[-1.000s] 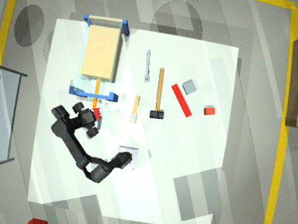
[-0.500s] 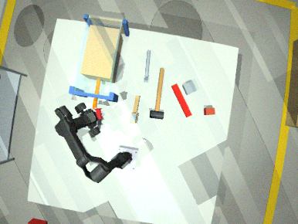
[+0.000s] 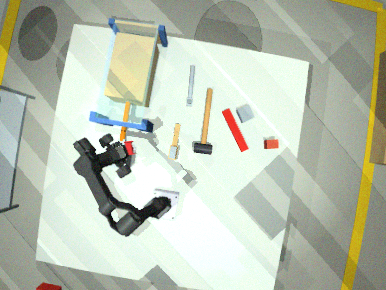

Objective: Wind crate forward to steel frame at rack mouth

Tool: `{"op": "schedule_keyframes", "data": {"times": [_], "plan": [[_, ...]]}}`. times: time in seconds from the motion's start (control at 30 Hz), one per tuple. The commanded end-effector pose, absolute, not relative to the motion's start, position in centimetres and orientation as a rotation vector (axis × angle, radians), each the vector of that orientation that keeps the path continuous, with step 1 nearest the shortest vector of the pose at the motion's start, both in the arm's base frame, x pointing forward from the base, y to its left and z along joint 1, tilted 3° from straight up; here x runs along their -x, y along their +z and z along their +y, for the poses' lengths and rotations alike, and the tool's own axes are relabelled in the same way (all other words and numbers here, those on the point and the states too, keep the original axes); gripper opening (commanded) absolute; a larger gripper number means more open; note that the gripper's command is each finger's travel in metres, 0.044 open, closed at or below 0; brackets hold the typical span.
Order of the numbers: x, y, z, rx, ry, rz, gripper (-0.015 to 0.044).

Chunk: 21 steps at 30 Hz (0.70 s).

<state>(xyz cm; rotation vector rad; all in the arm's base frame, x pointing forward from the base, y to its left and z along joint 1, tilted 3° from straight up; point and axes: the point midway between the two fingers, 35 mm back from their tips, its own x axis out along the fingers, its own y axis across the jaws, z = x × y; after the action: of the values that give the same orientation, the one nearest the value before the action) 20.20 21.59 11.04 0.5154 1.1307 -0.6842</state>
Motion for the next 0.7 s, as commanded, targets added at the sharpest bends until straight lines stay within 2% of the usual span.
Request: {"op": "schedule_keyframes", "data": {"times": [0.0, 0.67], "plan": [[-20.35, 11.75, 21.71, -0.521, -0.683, 1.12, 0.0], [-20.55, 11.68, 21.99, -0.521, -0.683, 1.12, 0.0]]}}
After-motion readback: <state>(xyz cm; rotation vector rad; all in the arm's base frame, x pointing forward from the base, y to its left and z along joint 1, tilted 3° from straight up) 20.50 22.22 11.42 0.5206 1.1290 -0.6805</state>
